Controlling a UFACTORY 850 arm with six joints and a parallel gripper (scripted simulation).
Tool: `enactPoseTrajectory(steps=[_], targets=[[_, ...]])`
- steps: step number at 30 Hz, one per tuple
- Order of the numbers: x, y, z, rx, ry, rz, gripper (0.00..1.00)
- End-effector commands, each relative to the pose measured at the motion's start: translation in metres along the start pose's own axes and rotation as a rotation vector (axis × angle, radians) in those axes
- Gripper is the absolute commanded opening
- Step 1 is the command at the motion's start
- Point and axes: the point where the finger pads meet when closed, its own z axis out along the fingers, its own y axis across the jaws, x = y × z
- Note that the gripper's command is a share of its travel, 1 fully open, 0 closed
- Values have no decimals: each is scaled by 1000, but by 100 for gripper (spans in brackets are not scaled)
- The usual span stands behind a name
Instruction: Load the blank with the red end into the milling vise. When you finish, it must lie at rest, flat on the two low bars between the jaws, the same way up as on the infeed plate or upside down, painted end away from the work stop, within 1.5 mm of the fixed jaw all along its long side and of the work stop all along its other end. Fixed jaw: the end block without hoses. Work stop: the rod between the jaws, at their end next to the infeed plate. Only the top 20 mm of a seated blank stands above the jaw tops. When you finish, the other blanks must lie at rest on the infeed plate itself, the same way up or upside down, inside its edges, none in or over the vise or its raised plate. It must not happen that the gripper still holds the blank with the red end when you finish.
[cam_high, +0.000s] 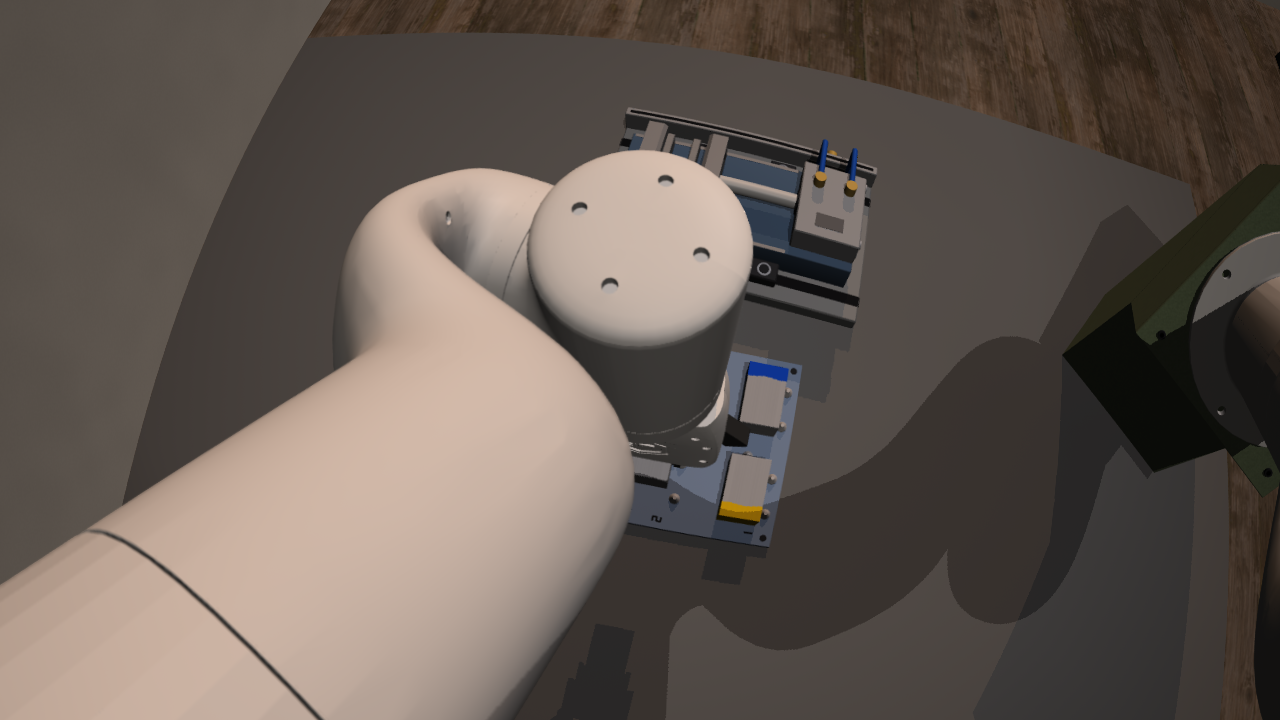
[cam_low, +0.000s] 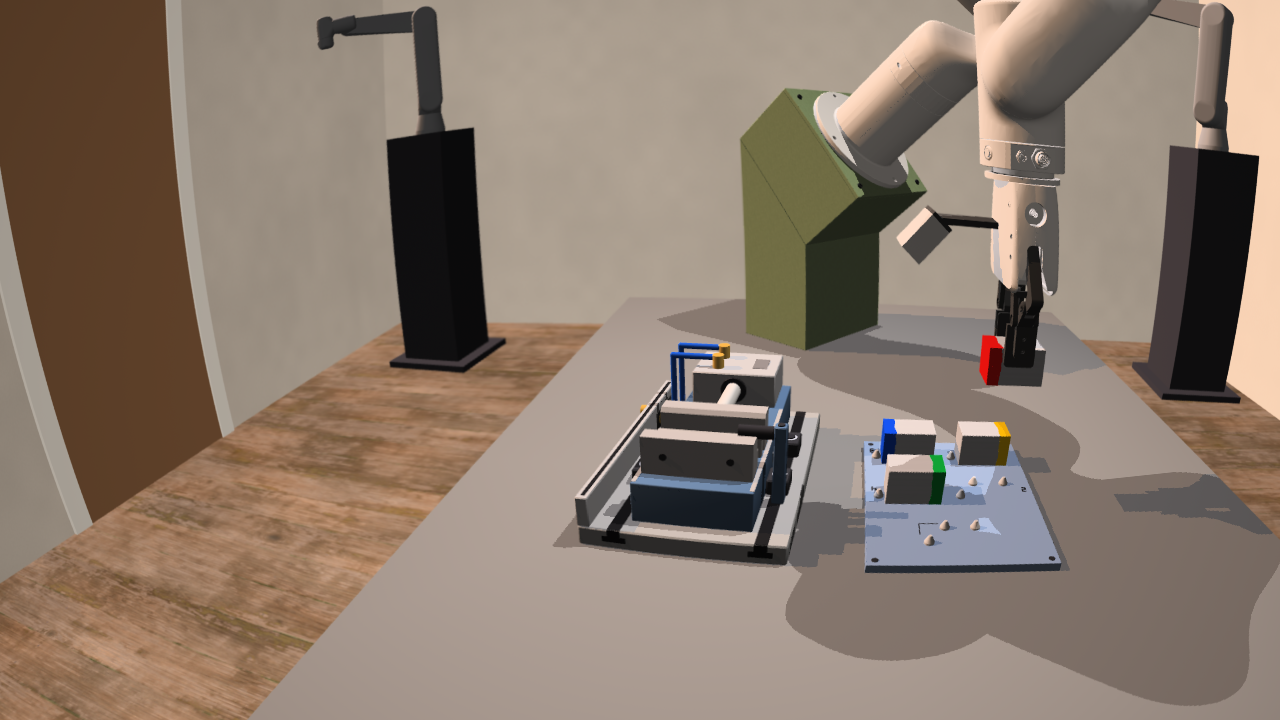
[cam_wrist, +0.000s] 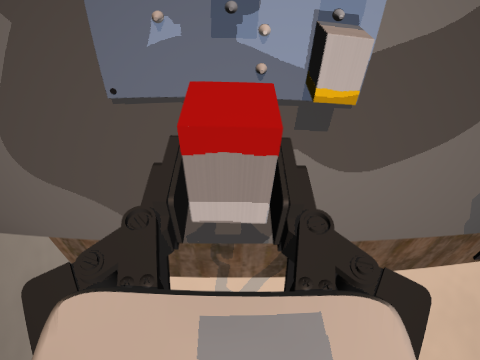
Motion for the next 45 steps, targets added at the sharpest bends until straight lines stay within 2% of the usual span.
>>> enactPoseTrajectory(steps=[1, 30, 40, 45], targets=[[0, 0, 0, 1, 0, 0, 0], [0, 0, 3, 1, 0, 52, 0], [50, -6, 4, 1, 0, 52, 0], [50, -6, 4, 1, 0, 52, 0]])
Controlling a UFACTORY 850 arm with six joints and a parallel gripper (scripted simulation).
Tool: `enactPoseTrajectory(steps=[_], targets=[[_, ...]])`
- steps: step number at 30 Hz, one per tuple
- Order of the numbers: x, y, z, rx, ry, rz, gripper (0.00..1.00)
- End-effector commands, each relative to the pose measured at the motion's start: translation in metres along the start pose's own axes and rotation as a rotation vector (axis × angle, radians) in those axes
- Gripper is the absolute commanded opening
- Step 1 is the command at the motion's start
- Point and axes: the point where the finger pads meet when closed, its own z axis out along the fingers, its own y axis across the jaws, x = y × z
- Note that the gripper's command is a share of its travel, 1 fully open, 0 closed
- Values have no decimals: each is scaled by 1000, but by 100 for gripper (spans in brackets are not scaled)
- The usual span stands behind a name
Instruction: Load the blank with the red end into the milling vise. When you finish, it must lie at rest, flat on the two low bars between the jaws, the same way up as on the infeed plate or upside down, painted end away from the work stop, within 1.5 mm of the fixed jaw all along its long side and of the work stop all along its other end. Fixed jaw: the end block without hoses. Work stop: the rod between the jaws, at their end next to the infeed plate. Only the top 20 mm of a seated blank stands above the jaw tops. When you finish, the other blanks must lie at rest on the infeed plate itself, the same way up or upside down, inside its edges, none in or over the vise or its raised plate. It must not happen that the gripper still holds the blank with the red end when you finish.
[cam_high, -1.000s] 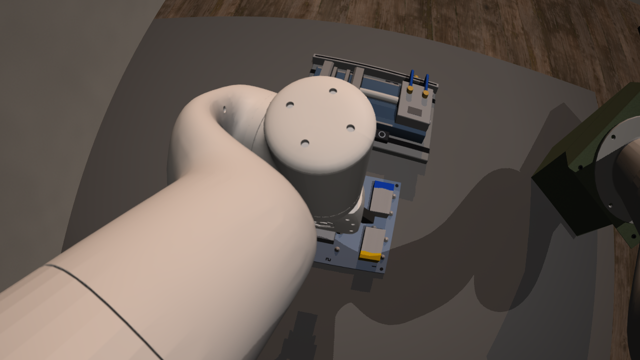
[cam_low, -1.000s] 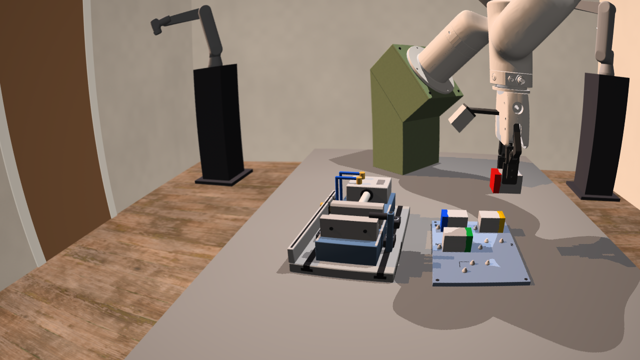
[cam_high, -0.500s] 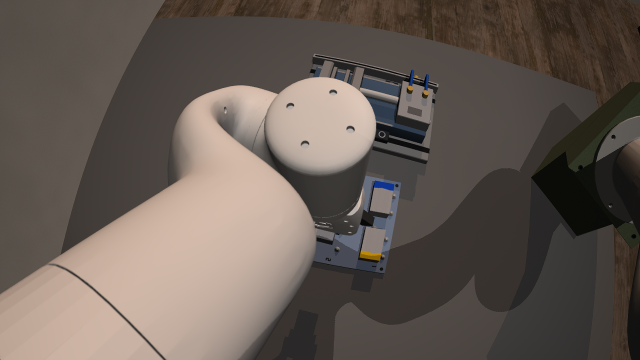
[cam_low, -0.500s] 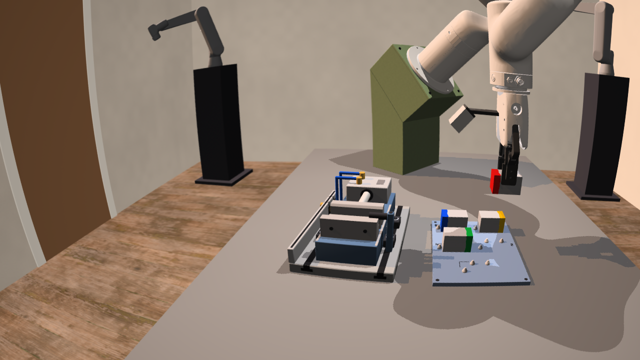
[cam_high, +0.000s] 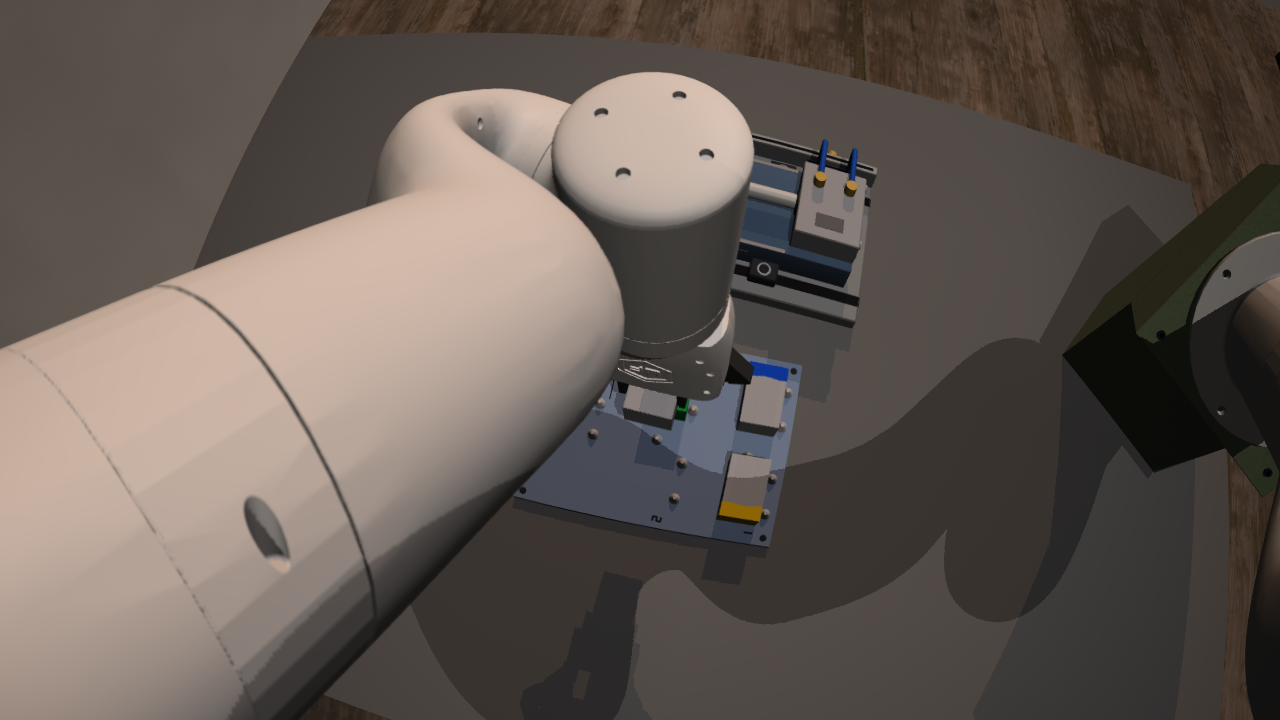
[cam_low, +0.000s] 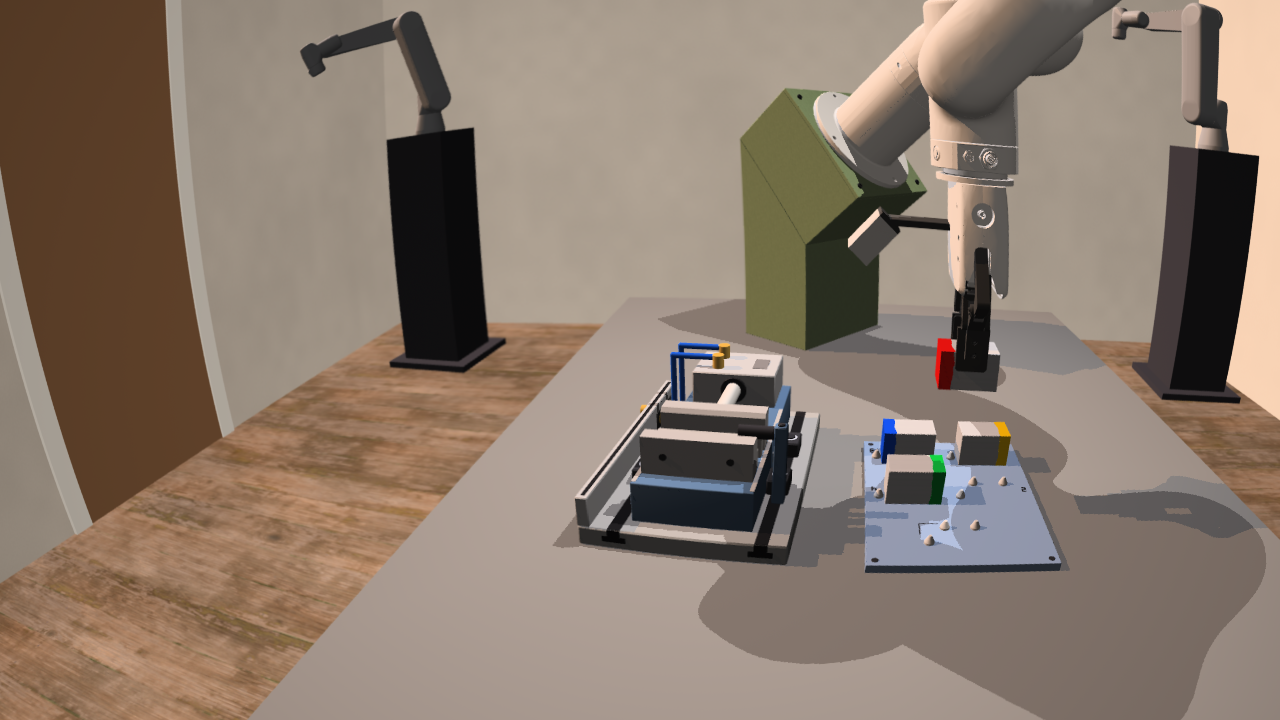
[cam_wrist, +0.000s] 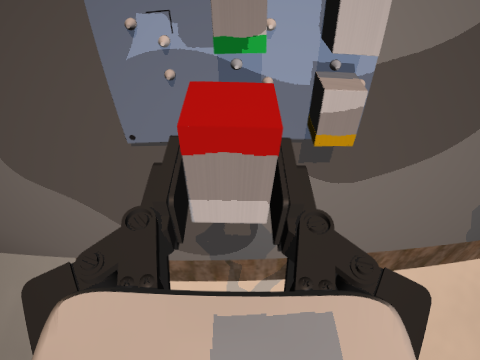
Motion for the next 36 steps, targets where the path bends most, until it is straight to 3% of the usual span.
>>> enactPoseTrajectory(steps=[1, 12, 19, 29, 36], targets=[[0, -1, 0, 1, 0, -1, 0], [49, -9, 1, 1, 0, -1, 0], [49, -9, 1, 1, 0, -1, 0], [98, -17, 2, 1, 0, -1, 0], [98, -17, 2, 1, 0, -1, 0]])
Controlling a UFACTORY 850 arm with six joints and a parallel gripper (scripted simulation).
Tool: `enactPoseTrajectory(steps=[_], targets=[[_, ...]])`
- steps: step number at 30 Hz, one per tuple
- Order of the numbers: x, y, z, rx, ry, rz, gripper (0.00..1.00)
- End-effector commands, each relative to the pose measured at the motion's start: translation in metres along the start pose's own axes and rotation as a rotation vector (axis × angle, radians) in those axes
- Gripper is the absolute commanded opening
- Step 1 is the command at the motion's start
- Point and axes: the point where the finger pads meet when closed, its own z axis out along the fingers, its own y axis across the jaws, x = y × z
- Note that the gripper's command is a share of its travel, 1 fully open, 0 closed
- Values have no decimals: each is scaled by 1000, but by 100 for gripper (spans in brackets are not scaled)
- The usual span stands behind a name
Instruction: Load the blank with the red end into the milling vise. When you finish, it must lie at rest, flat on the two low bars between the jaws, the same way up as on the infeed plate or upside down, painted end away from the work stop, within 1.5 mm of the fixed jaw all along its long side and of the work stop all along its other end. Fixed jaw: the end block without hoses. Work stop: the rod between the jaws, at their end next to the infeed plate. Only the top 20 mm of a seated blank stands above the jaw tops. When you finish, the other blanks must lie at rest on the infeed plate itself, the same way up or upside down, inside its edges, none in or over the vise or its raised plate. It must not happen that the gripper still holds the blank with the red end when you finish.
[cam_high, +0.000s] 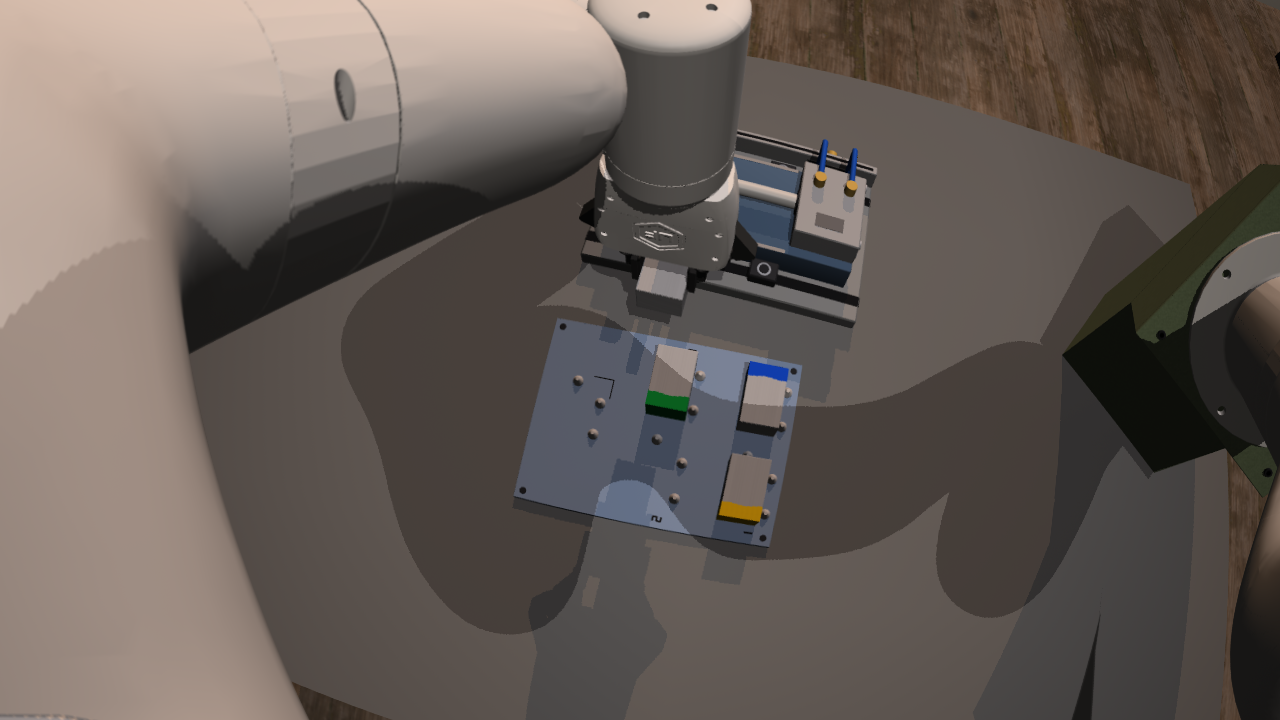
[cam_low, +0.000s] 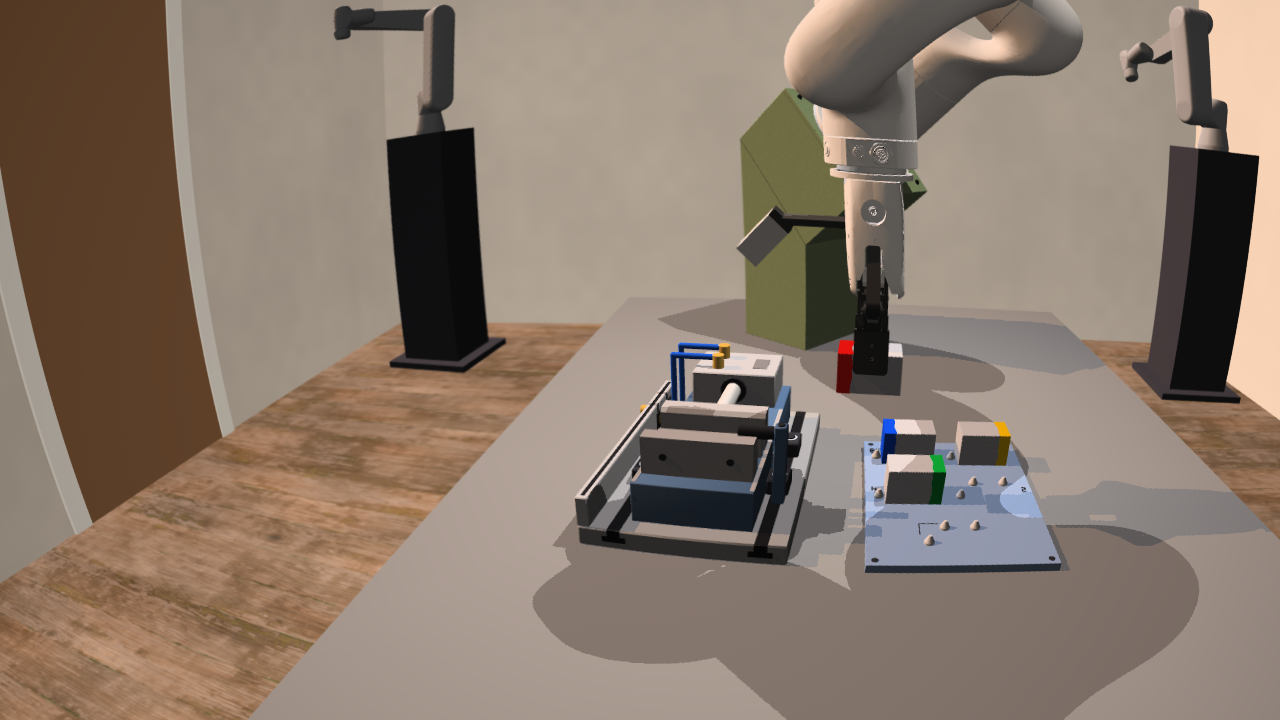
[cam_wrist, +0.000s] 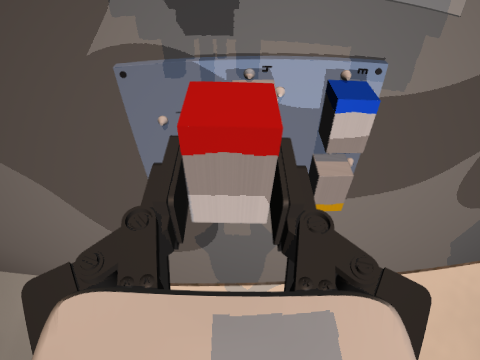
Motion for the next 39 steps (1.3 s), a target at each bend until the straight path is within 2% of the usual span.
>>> enactPoseTrajectory(steps=[1, 10, 17, 27, 34, 39], targets=[[5, -1, 0, 1, 0, 0, 0], [50, -8, 1, 1, 1, 0, 0], [50, -8, 1, 1, 1, 0, 0], [99, -16, 2, 1, 1, 0, 0], [99, -16, 2, 1, 1, 0, 0], [128, -21, 3, 1, 1, 0, 0]])
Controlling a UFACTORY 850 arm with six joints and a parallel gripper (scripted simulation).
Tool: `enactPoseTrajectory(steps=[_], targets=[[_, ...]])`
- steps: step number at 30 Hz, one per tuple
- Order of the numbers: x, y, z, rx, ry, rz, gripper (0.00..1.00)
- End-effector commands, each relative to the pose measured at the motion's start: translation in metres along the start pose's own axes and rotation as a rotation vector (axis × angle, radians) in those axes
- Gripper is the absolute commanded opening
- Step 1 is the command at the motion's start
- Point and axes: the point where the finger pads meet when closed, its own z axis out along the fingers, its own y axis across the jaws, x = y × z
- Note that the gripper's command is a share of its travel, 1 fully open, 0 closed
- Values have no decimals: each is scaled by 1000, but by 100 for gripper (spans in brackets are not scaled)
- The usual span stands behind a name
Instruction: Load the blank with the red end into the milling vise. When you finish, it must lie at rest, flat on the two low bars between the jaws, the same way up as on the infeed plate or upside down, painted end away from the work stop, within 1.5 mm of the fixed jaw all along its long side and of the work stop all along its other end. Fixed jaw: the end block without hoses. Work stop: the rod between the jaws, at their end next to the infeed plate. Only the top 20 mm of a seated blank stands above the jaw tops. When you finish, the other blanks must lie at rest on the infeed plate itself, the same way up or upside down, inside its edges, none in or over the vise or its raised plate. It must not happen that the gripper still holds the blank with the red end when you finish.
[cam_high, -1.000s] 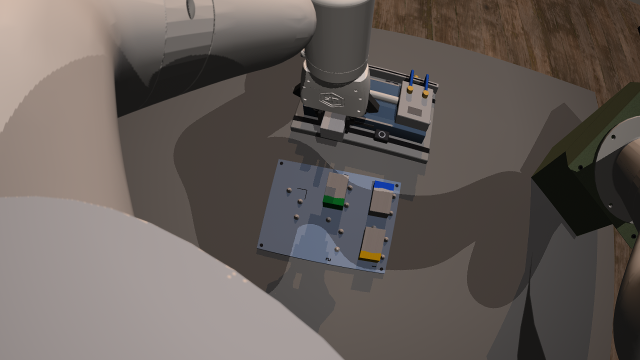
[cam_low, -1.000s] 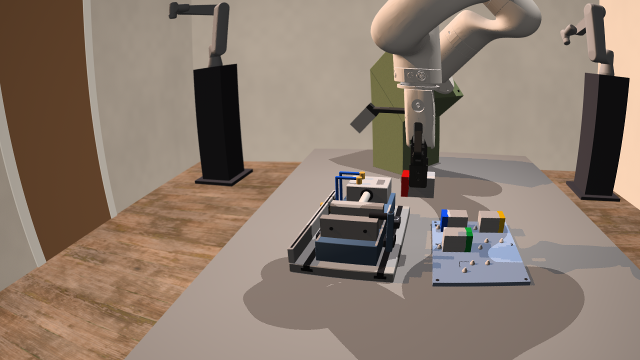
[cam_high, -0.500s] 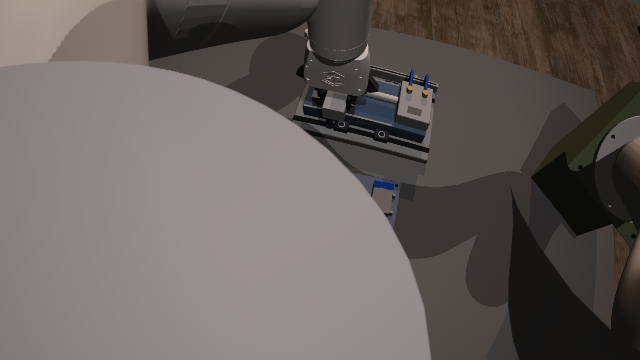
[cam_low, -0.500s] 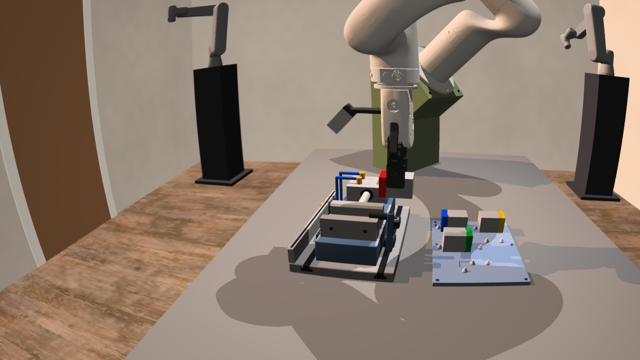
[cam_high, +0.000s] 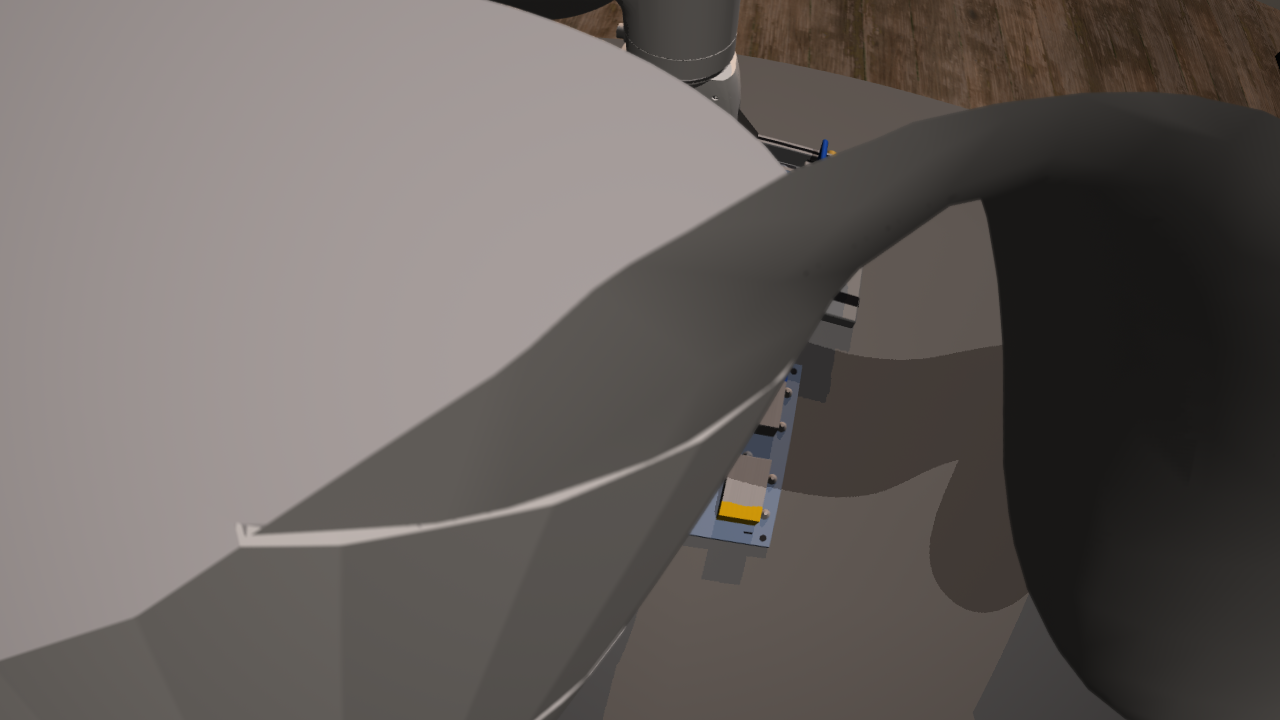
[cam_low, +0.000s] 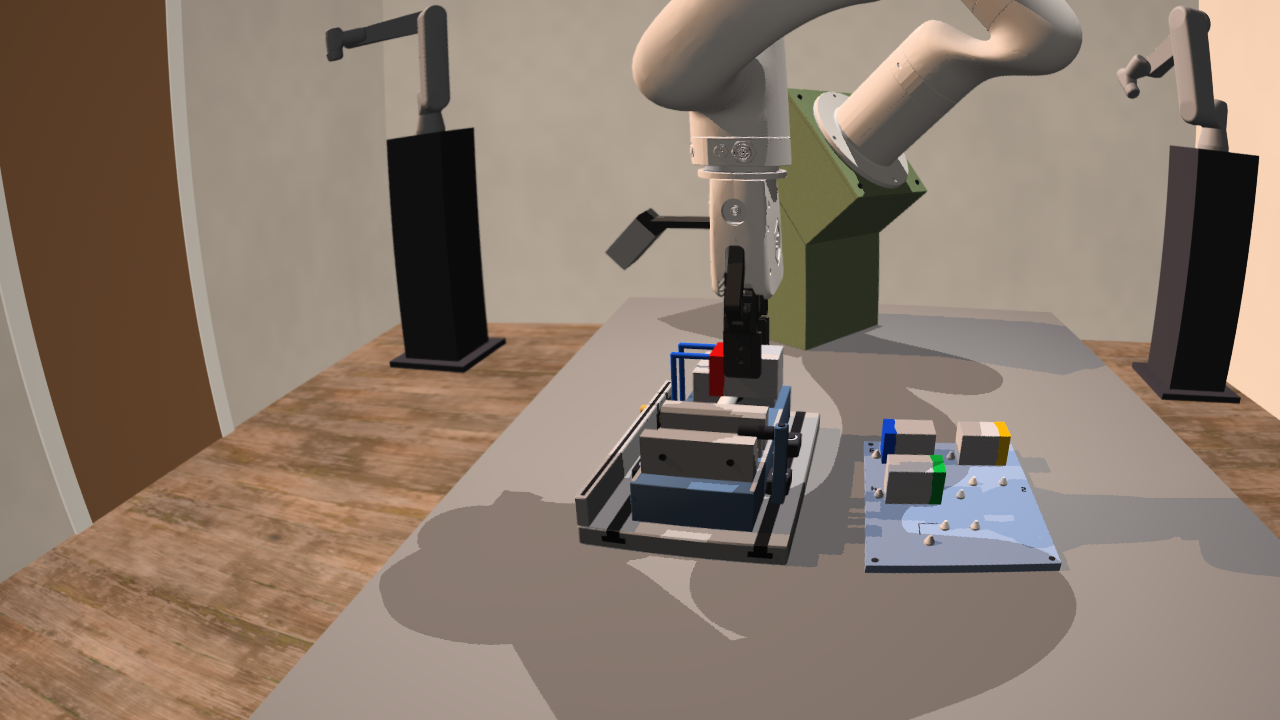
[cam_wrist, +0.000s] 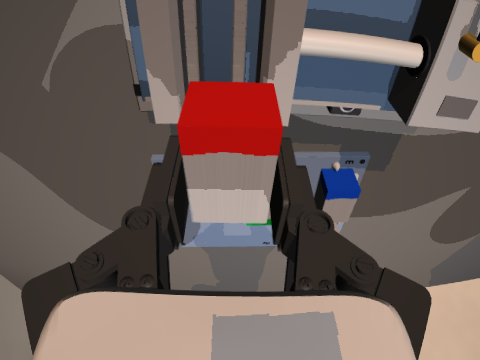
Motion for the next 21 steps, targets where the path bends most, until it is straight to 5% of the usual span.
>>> enactPoseTrajectory(steps=[1, 5, 21], targets=[[22, -4, 0, 0, 0, 0, 0], [46, -8, 1, 0, 0, 1, 0], [58, -10, 1, 0, 1, 0, 0]])
